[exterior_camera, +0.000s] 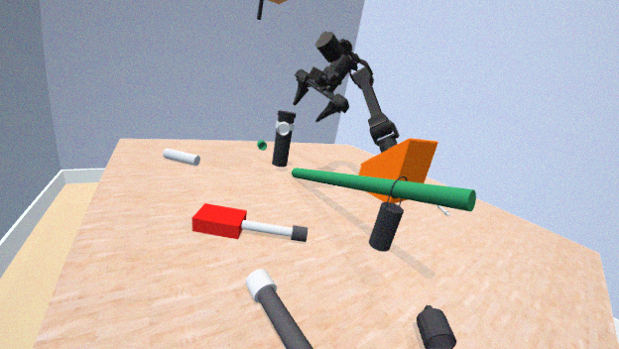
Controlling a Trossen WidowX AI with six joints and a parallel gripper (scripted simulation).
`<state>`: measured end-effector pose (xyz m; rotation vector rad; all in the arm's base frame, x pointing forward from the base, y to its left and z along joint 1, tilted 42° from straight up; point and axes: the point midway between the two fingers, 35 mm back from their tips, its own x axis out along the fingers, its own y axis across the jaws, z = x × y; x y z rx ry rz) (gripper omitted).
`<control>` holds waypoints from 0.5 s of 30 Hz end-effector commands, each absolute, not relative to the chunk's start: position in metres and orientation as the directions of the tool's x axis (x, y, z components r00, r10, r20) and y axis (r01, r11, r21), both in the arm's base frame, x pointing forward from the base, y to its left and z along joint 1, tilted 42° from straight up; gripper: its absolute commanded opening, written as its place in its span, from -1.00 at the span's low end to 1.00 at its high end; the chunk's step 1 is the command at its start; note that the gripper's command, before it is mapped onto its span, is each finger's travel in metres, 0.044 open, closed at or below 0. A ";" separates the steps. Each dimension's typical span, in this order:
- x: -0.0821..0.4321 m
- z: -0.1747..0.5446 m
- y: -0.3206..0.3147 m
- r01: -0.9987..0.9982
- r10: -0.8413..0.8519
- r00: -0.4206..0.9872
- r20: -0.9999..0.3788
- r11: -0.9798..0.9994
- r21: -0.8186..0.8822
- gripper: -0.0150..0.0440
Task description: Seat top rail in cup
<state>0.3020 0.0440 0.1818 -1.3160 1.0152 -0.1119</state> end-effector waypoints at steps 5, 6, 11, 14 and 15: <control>0.311 0.224 -0.017 -0.708 -0.686 0.561 -0.463 -0.108 -0.698 1.00; 0.311 0.224 -0.017 -0.708 -0.686 0.561 -0.463 -0.108 -0.698 1.00; 0.311 0.224 -0.017 -0.708 -0.686 0.561 -0.463 -0.108 -0.698 1.00; 0.311 0.224 -0.017 -0.708 -0.686 0.561 -0.463 -0.108 -0.698 1.00; 0.311 0.224 -0.017 -0.708 -0.686 0.561 -0.463 -0.108 -0.698 1.00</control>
